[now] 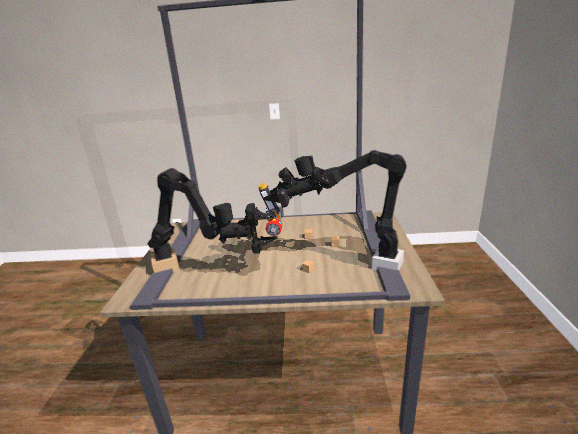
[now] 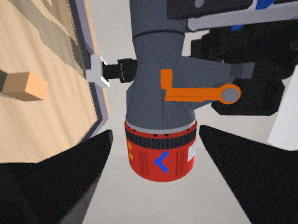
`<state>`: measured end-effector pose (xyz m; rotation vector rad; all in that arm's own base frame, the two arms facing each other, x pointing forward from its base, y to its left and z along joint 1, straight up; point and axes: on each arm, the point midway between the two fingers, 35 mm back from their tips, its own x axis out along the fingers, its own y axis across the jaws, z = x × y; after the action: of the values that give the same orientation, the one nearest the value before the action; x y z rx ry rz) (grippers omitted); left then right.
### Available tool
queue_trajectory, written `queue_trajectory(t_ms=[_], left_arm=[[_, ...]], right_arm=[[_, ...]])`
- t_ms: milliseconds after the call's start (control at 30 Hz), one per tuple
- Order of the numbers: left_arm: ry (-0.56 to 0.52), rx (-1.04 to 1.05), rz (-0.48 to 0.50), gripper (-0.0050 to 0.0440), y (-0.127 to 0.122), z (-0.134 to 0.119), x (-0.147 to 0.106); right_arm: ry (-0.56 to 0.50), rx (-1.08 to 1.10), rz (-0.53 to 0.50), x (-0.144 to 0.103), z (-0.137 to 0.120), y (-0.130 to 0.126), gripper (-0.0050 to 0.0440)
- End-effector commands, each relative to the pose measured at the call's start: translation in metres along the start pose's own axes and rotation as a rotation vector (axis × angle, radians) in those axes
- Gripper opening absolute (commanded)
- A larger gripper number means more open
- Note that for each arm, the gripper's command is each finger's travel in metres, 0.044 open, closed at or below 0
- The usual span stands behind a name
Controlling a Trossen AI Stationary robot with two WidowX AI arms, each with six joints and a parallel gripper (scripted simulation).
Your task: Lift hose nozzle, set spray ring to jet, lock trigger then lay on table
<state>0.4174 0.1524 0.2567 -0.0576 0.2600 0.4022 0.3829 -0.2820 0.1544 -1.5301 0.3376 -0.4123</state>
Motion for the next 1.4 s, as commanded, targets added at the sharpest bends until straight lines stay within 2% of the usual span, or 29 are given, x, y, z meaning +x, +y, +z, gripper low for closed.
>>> queue_trajectory(t_ms=[0, 633, 667, 700, 933, 967, 1033, 1067, 1133, 1200, 1367], left_arm=[[-0.046, 0.003, 0.0, 0.017, -0.0001, 0.0177, -0.0048], [-0.046, 0.003, 0.0, 0.017, -0.0001, 0.0177, -0.0048], [-0.046, 0.003, 0.0, 0.017, -0.0001, 0.0177, -0.0048], [-0.046, 0.003, 0.0, 0.017, -0.0001, 0.0177, -0.0048], [-0.046, 0.003, 0.0, 0.017, -0.0001, 0.0177, -0.0048], [-0.046, 0.003, 0.0, 0.017, -0.0001, 0.0177, -0.0048], [-0.046, 0.003, 0.0, 0.017, -0.0001, 0.0177, -0.0048], [-0.046, 0.003, 0.0, 0.017, -0.0001, 0.0177, -0.0048], [-0.046, 0.003, 0.0, 0.017, -0.0001, 0.0177, -0.0048], [-0.046, 0.003, 0.0, 0.017, -0.0001, 0.0177, -0.0048], [-0.046, 0.003, 0.0, 0.017, -0.0001, 0.0177, -0.0048]], right_arm=[[0.005, -0.009, -0.024, 0.0012, -0.0008, -0.011, 0.0], [0.005, -0.009, -0.025, 0.0012, -0.0008, -0.011, 0.0], [0.005, -0.007, 0.042, 0.0, -0.0005, -0.0128, 0.0], [0.005, -0.007, 0.061, 0.0, -0.0006, -0.0137, 0.0], [0.004, -0.006, 0.178, 0.0012, -0.0006, -0.0178, 0.0], [0.005, -0.006, 0.145, 0.0013, -0.0007, -0.016, 0.0], [0.005, -0.006, 0.145, 0.0013, -0.0007, -0.016, 0.0], [0.004, -0.004, 0.212, 0.0012, -0.0006, -0.0187, 0.0], [0.004, -0.004, 0.244, 0.0014, -0.0006, -0.0206, 0.0], [0.005, -0.004, 0.208, 0.0017, -0.0007, -0.0181, 0.0], [0.005, -0.004, 0.208, 0.0017, -0.0007, -0.0181, 0.0]])
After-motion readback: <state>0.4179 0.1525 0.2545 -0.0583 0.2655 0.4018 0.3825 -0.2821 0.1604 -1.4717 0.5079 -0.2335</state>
